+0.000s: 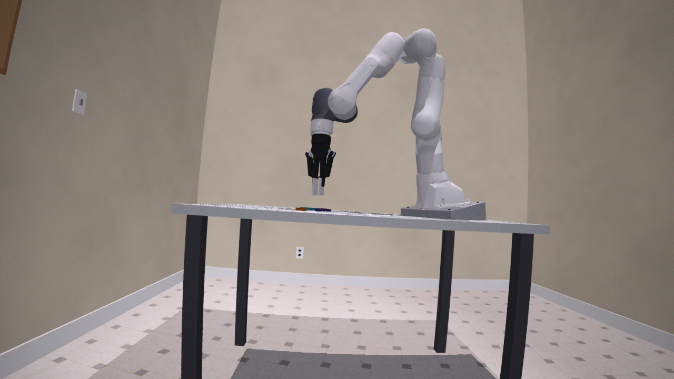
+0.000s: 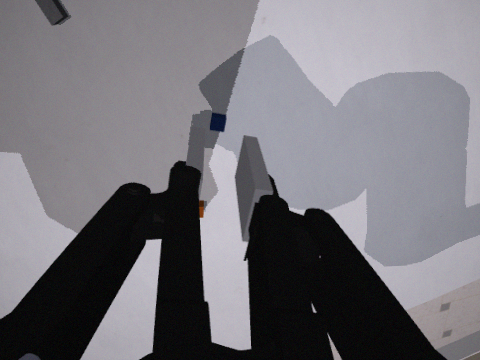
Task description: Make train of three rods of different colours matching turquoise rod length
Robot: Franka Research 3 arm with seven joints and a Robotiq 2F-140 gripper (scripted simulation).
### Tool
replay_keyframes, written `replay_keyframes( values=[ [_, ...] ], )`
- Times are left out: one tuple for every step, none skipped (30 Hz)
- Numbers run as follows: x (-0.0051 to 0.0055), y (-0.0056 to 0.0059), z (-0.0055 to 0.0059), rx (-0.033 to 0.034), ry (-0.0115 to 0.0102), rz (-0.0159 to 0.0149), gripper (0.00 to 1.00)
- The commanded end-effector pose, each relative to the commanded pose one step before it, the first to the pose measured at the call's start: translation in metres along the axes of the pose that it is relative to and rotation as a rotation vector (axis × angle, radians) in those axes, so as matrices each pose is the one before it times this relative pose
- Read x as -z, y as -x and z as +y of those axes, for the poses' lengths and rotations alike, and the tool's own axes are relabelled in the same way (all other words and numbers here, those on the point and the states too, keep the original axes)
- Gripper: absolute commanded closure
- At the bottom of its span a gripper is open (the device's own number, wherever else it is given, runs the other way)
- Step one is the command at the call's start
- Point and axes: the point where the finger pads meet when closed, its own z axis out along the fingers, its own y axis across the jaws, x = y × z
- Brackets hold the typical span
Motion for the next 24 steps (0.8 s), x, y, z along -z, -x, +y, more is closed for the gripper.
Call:
replay_keyframes(
  values=[
    [-0.00481,0.0001,-0.00096,0.00546,-0.00484,-0.00036,0.85],
    [-0.00145,-0.00001,0.00003,0.00002,0.0,-0.00006,0.85],
    [-0.00149,-0.00005,0.00001,-0.00002,0.0,0.00006,0.85],
    [-0.00153,-0.00003,0.00002,0.0,0.0,0.00001,0.85],
    [-0.00157,-0.00001,0.00003,0.00002,0.0,-0.00006,0.85],
    [-0.00159,-0.00006,0.00001,-0.00002,0.0,0.00007,0.85],
    [0.0,0.0,0.0,0.0,0.0,0.0,0.85],
    [0.0,0.0,0.0,0.0,0.0,0.0,0.85],
    [-0.00161,-0.00004,0.00002,0.0,0.0,0.0,0.85],
    [-0.00162,-0.00001,0.00003,0.00002,0.0,-0.00007,0.85],
    [-0.00162,-0.00006,0.00001,-0.00002,0.0,0.00009,0.85],
    [-0.00162,-0.00003,0.00002,0.0,0.0,-0.00001,0.85],
    [-0.00161,-0.00001,0.00003,0.00001,0.0,-0.00006,0.85],
    [-0.00158,-0.00006,0.00001,-0.00002,0.0,0.00008,0.85],
    [-0.00156,-0.00003,0.00002,0.0,0.0,-0.00001,0.85],
    [-0.00153,-0.00001,0.00003,0.00002,0.0,-0.00007,0.85],
    [-0.00148,-0.00006,0.00001,-0.00002,0.0,0.00009,0.85],
    [-0.00144,-0.00003,0.00002,0.0,0.0,-0.00001,0.85],
    [-0.0014,0.0,0.00003,0.00002,0.0,-0.0001,0.85],
    [-0.00134,-0.00006,0.0,-0.00002,0.0,0.0001,0.85],
    [-0.00128,-0.00004,0.00001,-0.00001,0.0,0.00003,0.85],
    [-0.00122,-0.00001,0.00002,0.00001,0.0,-0.00005,0.85],
    [-0.00116,0.0,0.00002,0.00001,0.0,-0.00006,0.85],
    [0.0,0.0,0.0,0.0,0.0,0.0,0.85]
  ],
)
